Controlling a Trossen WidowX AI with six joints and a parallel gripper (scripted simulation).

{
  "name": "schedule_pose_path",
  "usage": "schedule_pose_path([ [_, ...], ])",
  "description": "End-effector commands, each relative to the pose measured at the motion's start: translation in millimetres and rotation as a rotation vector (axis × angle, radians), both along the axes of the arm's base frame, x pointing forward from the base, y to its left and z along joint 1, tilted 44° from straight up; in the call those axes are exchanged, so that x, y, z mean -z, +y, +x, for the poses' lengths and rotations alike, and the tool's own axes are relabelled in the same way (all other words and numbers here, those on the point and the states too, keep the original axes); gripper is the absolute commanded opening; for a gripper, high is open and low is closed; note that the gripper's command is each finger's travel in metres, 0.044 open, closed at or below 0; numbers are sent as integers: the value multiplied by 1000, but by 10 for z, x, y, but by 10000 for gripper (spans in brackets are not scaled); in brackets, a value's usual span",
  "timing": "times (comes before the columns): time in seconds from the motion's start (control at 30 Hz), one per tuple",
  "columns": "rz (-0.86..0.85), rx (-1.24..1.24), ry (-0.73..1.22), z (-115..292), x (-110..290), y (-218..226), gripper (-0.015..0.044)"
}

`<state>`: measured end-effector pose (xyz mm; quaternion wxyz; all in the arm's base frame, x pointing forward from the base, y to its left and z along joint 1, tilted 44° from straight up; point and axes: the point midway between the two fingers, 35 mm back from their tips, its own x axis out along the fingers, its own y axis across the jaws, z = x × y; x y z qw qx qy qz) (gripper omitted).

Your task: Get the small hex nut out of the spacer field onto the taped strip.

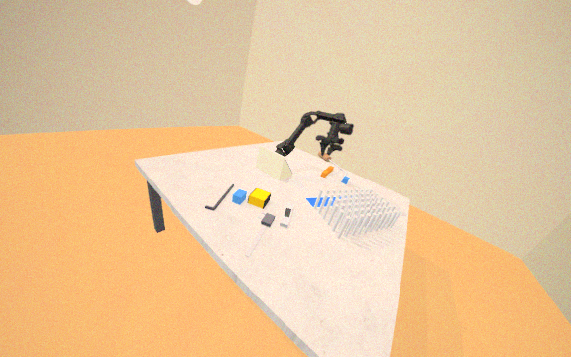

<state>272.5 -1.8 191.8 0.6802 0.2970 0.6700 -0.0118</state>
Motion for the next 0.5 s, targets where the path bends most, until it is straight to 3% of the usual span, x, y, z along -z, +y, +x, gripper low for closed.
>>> schedule_pose_path([
  [0.0,-8,17,8,5,39,-12,0],
  [0.47,-14,17,7,102,568,484,0],
])
